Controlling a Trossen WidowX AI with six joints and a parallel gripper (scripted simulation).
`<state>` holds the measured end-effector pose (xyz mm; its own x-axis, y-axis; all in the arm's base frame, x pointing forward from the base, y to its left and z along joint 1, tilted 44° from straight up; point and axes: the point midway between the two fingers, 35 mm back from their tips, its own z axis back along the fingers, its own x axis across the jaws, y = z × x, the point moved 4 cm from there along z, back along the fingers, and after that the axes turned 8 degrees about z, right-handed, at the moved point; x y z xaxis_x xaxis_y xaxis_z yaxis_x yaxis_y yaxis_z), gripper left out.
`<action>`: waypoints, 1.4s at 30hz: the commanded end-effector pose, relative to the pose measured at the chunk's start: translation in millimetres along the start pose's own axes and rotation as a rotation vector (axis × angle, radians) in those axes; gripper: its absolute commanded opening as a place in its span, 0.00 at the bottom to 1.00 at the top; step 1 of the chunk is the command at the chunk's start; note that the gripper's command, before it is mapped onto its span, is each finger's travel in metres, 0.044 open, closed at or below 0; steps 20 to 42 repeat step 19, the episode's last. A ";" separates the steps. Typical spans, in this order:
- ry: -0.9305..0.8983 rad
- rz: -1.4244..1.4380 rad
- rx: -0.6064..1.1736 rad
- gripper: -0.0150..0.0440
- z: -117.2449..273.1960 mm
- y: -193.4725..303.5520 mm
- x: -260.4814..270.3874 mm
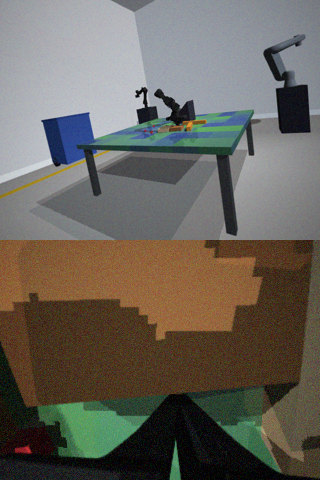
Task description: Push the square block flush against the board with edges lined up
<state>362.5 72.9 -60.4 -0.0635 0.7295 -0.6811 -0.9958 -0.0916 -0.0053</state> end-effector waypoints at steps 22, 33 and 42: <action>0.002 -0.001 -0.002 0.25 -0.1 -4.6 -0.3; 0.002 -0.001 -0.002 0.25 -0.1 -4.6 -0.3; 0.002 -0.001 -0.002 0.25 -0.1 -4.6 -0.3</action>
